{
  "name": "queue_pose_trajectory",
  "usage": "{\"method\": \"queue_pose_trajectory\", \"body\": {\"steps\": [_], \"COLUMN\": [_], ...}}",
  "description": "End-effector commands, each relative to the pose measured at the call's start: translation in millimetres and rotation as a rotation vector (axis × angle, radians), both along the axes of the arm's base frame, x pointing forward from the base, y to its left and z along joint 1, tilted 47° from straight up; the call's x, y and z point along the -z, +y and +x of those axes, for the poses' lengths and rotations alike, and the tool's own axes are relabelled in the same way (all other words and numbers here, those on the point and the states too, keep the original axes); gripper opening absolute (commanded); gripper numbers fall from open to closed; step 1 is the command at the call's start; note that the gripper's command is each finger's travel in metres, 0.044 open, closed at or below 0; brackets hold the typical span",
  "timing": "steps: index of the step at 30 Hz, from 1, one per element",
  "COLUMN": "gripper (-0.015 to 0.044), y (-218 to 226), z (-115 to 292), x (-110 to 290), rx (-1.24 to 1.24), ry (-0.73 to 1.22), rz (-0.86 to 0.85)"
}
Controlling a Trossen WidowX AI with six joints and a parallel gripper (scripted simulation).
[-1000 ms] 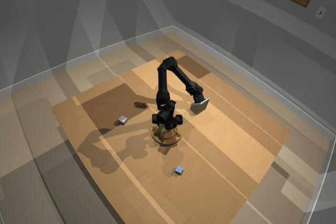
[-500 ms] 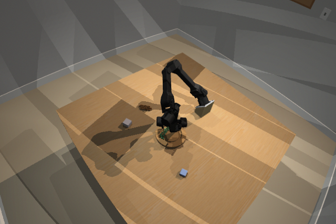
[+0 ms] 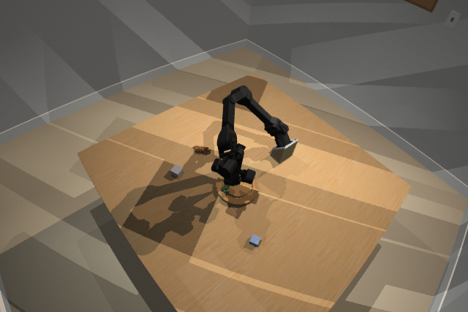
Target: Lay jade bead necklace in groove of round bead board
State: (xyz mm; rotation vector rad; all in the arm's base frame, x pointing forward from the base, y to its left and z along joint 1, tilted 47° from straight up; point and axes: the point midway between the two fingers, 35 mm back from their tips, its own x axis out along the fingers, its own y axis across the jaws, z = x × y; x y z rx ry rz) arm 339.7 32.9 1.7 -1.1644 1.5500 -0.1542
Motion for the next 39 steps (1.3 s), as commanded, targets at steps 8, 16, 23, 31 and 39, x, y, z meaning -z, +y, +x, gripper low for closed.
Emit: {"method": "queue_pose_trajectory", "body": {"steps": [8, 16, 23, 31, 39], "gripper": [0.012, 0.012, 0.012, 0.012, 0.012], "y": [15, 4, 6, -4, -13], "z": [18, 20, 22, 22, 23], "x": [-7, 4, 1, 11, 20], "rx": [0.147, 0.147, 0.146, 0.146, 0.147], "ry": [-0.146, -0.146, -0.155, -0.151, -0.147], "rz": [0.032, 0.031, 0.035, 0.033, 0.031]}}
